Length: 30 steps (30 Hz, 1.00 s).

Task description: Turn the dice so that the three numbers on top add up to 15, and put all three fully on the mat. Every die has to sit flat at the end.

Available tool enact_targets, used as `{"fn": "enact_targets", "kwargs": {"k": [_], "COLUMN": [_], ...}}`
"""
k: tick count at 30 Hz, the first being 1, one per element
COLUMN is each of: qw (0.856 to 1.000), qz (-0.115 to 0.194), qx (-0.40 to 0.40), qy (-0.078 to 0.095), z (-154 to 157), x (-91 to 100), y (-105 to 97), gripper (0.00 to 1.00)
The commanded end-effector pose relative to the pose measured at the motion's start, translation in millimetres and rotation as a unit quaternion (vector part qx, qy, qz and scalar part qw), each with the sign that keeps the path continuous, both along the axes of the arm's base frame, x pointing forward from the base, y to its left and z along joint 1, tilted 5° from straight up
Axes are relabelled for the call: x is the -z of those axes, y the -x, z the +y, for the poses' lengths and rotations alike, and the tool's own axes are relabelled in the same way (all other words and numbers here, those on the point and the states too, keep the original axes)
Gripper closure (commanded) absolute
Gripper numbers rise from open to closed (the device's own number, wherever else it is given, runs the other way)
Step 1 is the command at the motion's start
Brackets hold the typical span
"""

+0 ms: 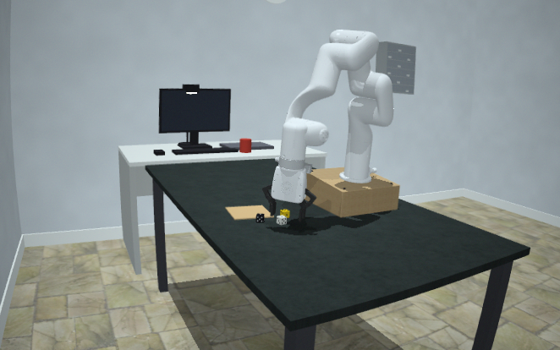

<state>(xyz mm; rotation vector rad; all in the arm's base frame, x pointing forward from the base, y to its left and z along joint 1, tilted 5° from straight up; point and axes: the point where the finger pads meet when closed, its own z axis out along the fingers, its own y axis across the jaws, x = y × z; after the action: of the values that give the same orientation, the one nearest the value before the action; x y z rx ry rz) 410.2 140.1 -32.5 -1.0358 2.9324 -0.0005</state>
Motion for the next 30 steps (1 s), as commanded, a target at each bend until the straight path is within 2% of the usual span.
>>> {"fn": "enact_targets", "kwargs": {"k": [1,23,27,30], "qw": [1.0,1.0,1.0,1.0], "qz": [-0.002,-0.002,-0.002,-0.002], "qx": [0.0,0.0,0.0,0.0], "qy": [-0.001,-0.001,-0.001,0.0], "z": [0,0,0,-1], "x": [-1.1,-1.6,-4.5,-16.0], "y": [-1,-1,-1,-1], "gripper": [0.0,0.0,0.0,0.0]}}
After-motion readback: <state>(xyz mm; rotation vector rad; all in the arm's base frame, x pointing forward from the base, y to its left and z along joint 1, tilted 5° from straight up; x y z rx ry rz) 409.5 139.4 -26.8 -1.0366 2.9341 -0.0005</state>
